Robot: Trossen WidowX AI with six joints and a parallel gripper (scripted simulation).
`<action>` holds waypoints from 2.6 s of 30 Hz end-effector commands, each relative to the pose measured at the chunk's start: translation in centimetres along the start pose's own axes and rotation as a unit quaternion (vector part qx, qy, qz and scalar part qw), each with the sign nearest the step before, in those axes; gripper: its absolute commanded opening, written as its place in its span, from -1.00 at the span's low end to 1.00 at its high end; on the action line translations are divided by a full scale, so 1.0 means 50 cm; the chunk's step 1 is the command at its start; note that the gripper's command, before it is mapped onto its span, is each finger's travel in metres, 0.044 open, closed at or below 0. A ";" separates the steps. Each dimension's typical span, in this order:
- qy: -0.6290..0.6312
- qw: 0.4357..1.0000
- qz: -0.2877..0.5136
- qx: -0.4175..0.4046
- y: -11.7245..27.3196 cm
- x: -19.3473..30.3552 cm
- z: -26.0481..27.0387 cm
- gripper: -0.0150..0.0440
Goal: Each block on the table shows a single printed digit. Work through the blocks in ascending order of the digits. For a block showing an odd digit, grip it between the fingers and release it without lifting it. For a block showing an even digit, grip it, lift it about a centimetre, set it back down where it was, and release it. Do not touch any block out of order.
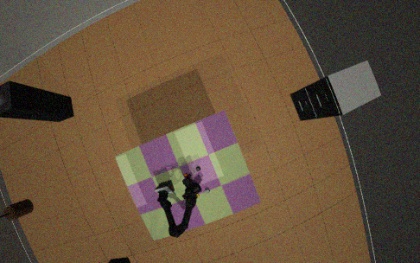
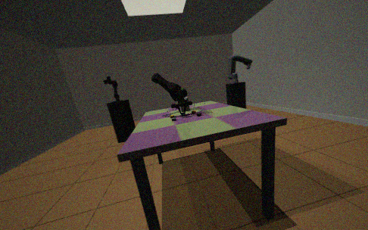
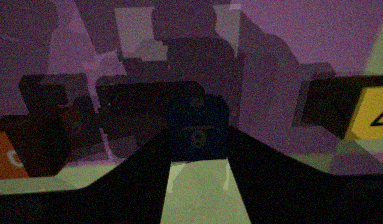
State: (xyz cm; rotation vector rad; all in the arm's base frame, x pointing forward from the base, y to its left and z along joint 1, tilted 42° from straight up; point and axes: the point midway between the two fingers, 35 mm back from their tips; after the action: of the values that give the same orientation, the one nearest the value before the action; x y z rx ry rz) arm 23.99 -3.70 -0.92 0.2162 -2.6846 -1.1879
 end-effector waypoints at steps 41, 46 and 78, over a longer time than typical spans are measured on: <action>-0.001 1.000 -0.003 0.001 -0.010 -0.002 0.000 -0.08; -0.001 1.000 -0.003 0.001 -0.010 -0.002 0.000 0.36; -0.001 1.000 -0.003 -0.002 0.225 -0.002 0.001 -0.08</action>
State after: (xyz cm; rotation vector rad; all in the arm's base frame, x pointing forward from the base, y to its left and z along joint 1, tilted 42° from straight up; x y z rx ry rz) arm 23.73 3.43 6.76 0.2344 -2.6842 -1.1918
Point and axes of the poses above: the point midway between the two fingers, 35 mm back from their tips, its own y axis back along the fingers, its own z axis across the jaws, x = y × z, and after that the axes turned 7 degrees about y, right-handed
